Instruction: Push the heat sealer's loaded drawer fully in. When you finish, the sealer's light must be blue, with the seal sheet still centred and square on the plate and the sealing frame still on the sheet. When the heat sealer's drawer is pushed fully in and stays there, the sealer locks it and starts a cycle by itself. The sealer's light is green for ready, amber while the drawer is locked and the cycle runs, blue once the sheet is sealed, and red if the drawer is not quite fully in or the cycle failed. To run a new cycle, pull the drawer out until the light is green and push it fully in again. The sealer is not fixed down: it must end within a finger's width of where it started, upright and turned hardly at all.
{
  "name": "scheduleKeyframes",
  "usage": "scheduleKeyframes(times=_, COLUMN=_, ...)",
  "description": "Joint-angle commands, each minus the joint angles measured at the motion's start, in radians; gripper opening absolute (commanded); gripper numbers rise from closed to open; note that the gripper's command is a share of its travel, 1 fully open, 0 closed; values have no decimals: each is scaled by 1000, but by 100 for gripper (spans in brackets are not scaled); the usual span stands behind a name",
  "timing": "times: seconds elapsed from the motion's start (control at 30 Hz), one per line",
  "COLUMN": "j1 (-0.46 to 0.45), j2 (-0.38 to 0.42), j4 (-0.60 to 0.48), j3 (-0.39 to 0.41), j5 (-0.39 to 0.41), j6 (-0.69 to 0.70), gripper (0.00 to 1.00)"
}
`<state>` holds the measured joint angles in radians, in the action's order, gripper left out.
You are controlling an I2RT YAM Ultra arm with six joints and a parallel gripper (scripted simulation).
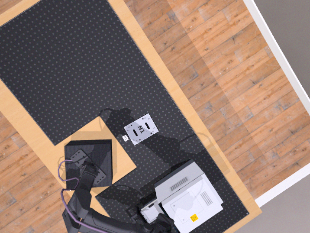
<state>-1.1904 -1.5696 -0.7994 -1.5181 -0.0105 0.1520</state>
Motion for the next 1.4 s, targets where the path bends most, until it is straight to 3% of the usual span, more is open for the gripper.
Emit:
scheduleKeyframes(times=0.0, j1=-30, j2=-15, j4=-43, j3=-29, j5=17, j6=13, gripper=45)
scheduleKeyframes(times=0.23, j1=-49, j2=-89, j4=-178, j3=-120, j5=-29, j6=-82, gripper=45)
scheduleKeyframes(times=0.47, j1=-107, j2=-40, j4=-100, j3=6, j5=16, j6=-26, gripper=45)
scheduleKeyframes(times=0.63, j1=-131, j2=-146, j4=-248, j3=-114, j5=-21, j6=-120, gripper=45)
scheduleKeyframes(times=0.73, j1=-139, j2=-153, j4=-255, j3=-116, j5=-17, j6=-119, gripper=45)
scheduleKeyframes(times=0.8, j1=-154, j2=-113, j4=-238, j3=-48, j5=5, j6=-104, gripper=45)
scheduleKeyframes(times=0.93, j1=-186, j2=-93, j4=-169, j3=17, j5=17, j6=-62, gripper=45)
scheduleKeyframes(times=1.1, j1=-215, j2=-200, j4=-311, j3=-97, j5=-13, j6=-154, gripper=45)
scheduleKeyframes(times=1.17, j1=-230, j2=-200, j4=-306, j3=-80, j5=0, j6=-147, gripper=45)
scheduleKeyframes(times=1.2, j1=-237, j2=-185, j4=-301, j3=-29, j5=8, j6=-141, gripper=45)
scheduleKeyframes(times=1.33, j1=-254, j2=-153, j4=-252, j3=6, j5=15, j6=-110, gripper=45)
scheduleKeyframes(times=1.37, j1=-260, j2=-202, j4=-304, j3=-10, j5=14, j6=-141, gripper=45)
